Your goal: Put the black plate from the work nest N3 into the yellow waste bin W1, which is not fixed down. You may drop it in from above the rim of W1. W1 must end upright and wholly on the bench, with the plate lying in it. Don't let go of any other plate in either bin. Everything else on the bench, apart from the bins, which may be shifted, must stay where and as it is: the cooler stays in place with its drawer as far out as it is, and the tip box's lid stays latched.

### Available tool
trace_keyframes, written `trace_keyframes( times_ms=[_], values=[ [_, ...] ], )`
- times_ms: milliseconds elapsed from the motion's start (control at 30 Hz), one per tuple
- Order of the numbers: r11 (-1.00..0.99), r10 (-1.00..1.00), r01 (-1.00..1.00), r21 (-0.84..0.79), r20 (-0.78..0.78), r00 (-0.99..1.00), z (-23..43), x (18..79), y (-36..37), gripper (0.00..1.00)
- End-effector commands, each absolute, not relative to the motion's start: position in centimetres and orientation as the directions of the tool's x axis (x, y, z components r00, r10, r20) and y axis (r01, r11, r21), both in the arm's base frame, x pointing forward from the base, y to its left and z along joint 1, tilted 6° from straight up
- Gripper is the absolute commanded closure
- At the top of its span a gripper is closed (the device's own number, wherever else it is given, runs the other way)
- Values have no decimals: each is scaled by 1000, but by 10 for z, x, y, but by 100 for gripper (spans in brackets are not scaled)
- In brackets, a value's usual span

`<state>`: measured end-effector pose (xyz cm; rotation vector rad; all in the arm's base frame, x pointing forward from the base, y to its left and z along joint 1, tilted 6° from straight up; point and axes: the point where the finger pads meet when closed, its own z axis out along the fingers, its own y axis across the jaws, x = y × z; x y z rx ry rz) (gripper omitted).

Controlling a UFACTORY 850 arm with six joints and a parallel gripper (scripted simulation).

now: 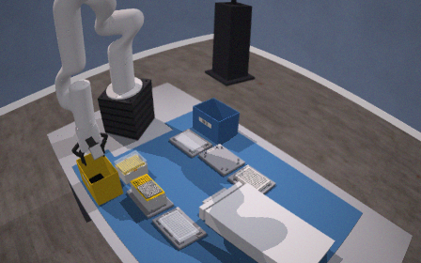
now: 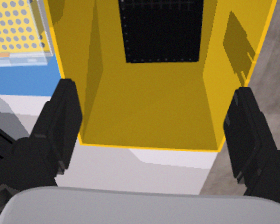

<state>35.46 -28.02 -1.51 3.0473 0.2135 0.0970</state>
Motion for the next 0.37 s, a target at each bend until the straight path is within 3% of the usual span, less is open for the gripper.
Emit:
trace_keyframes(
  times_ms=[0,333],
  values=[
    [-987,142,136,90,58,988,-13,357,-271,0],
    [-987,142,136,90,58,988,-5,365,-238,0]
  ],
)
